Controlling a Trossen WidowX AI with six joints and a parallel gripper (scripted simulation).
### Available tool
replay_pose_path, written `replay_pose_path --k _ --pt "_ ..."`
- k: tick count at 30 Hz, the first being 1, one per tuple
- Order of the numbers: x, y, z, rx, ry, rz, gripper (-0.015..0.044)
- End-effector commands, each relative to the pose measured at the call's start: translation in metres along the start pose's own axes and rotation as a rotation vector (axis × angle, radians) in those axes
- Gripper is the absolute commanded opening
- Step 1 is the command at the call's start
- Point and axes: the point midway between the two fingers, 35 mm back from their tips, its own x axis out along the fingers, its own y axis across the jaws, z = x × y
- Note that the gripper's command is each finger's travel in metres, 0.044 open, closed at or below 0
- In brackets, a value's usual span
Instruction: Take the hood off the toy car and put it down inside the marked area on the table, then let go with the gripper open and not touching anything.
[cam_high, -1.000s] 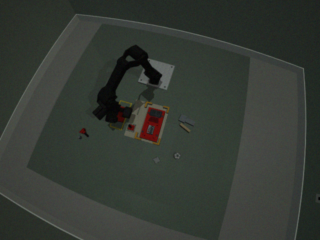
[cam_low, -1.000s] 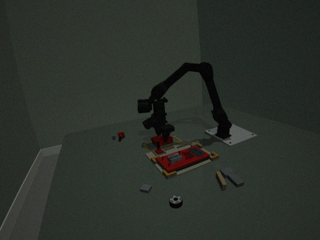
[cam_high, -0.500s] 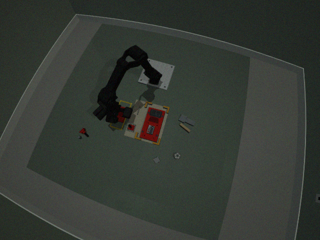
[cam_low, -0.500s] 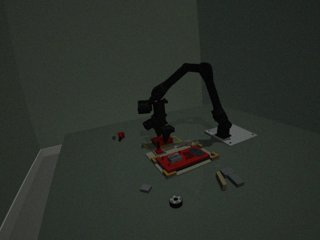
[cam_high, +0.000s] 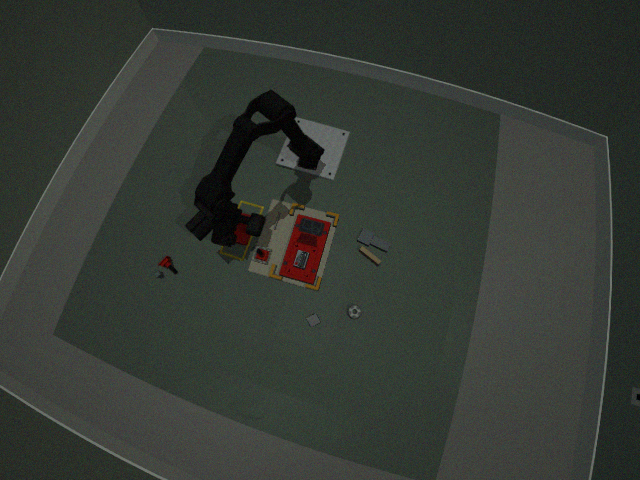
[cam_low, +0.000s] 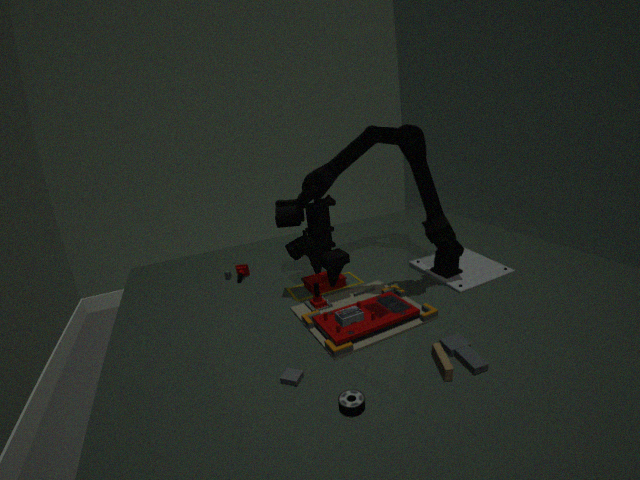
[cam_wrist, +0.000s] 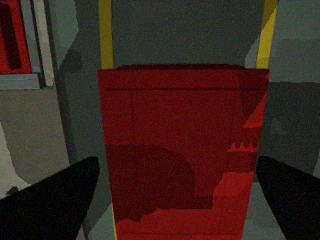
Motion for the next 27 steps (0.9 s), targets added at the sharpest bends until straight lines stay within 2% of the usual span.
replay_pose_path --k 1,7,27 --pt "-0.021 -0.002 0.003 -0.001 -0.009 -0.007 0.0440" --pt "-0.069 0.000 0.001 -0.001 -0.007 -0.011 0.0440" --pt "-0.070 0.000 0.001 -0.001 -0.007 -0.011 0.0440"
